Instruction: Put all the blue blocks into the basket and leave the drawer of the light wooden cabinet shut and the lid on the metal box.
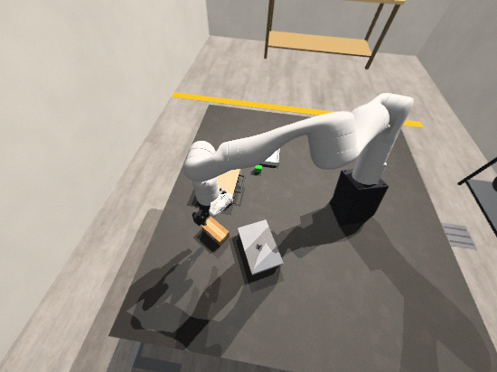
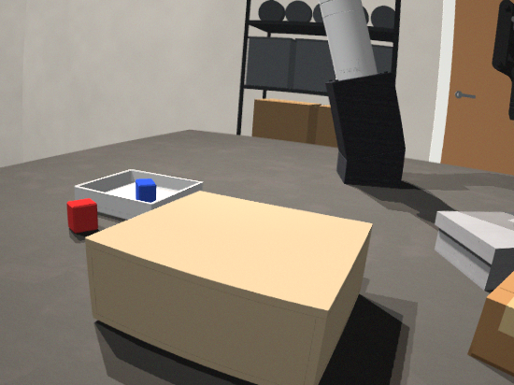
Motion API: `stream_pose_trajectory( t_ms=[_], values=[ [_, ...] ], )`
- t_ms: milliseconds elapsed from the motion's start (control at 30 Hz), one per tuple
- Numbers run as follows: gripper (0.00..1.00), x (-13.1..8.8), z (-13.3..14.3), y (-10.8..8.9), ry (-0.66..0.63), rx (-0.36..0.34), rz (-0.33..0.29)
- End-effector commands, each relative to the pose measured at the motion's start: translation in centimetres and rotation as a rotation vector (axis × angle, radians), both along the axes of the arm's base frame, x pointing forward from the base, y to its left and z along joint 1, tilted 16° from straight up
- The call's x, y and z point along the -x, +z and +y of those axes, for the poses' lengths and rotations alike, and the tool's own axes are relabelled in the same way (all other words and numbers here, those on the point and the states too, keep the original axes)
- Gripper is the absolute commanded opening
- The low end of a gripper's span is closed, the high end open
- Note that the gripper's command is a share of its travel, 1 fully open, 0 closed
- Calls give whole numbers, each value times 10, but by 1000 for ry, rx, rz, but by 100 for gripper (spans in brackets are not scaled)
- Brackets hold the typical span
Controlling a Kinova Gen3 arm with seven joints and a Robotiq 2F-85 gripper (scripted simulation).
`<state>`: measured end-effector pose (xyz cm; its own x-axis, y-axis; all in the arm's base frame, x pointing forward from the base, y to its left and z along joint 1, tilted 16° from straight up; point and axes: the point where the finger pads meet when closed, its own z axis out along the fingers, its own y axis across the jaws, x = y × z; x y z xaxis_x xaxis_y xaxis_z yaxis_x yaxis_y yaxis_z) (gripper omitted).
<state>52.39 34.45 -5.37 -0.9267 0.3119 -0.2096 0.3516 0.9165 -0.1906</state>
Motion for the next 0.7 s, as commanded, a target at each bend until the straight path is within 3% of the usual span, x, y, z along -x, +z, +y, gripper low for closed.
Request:
stream_pose_trajectory(
  t_ms=[0,667],
  values=[
    [93,0,1,1,1,-2,-1],
    [93,-2,-1,-8,1,-1,-1]
  ],
)
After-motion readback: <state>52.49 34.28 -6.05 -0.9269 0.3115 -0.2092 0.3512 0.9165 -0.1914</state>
